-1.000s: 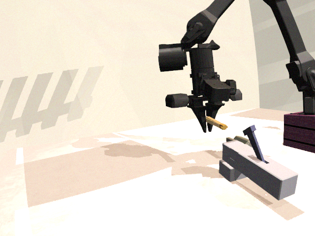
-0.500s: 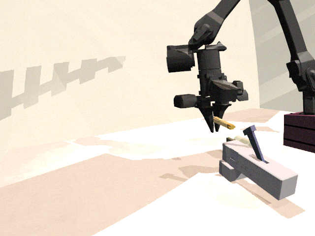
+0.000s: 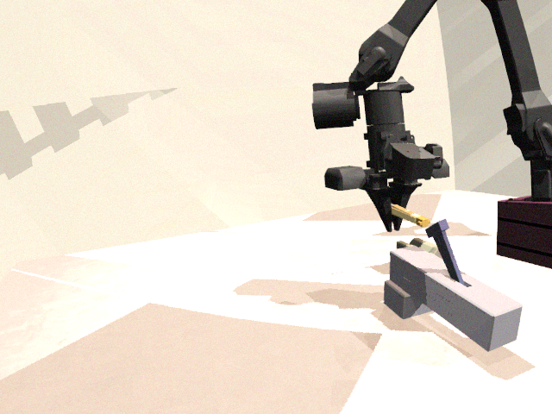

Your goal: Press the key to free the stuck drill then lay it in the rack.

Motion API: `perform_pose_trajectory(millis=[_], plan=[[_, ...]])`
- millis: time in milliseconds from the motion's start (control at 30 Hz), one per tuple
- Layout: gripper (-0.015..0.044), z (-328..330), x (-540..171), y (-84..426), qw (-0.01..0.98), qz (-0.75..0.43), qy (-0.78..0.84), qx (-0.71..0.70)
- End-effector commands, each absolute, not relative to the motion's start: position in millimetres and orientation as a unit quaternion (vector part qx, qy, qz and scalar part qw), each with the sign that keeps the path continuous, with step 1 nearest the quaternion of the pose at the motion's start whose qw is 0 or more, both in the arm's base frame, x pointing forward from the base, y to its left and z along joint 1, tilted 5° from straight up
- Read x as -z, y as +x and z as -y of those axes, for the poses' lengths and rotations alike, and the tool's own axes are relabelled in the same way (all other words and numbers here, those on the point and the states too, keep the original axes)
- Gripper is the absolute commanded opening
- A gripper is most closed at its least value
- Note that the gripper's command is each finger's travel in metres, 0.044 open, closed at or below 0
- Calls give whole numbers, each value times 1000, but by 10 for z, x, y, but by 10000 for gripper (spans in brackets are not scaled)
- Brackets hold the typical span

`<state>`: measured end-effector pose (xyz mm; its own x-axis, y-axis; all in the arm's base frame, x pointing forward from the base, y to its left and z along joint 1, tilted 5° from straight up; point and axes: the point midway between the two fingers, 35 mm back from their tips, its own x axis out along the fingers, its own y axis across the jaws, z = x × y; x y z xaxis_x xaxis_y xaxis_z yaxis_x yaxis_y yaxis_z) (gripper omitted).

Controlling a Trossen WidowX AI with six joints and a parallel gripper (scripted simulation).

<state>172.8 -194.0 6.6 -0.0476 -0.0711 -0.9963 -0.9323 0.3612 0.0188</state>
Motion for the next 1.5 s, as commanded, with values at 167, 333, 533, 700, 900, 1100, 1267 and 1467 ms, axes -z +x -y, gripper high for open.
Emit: perform_pose_trajectory(millis=[167,333,533,700,900,1100,1267,1467], plan=[[0,1928,-73,1556,554,-611,-413,-387],[0,1927,-62,1503,554,-611,-413,-387],[0,1942,60,1501,554,-611,-413,-387],[0,1949,154,1491,554,-611,-413,-387],[0,1949,187,1489,554,-611,-413,-387],[0,1956,265,1488,554,-611,-413,-387],[0,1960,328,1485,554,-611,-413,-387],[26,1960,354,1483,554,-611,-412,-386]])
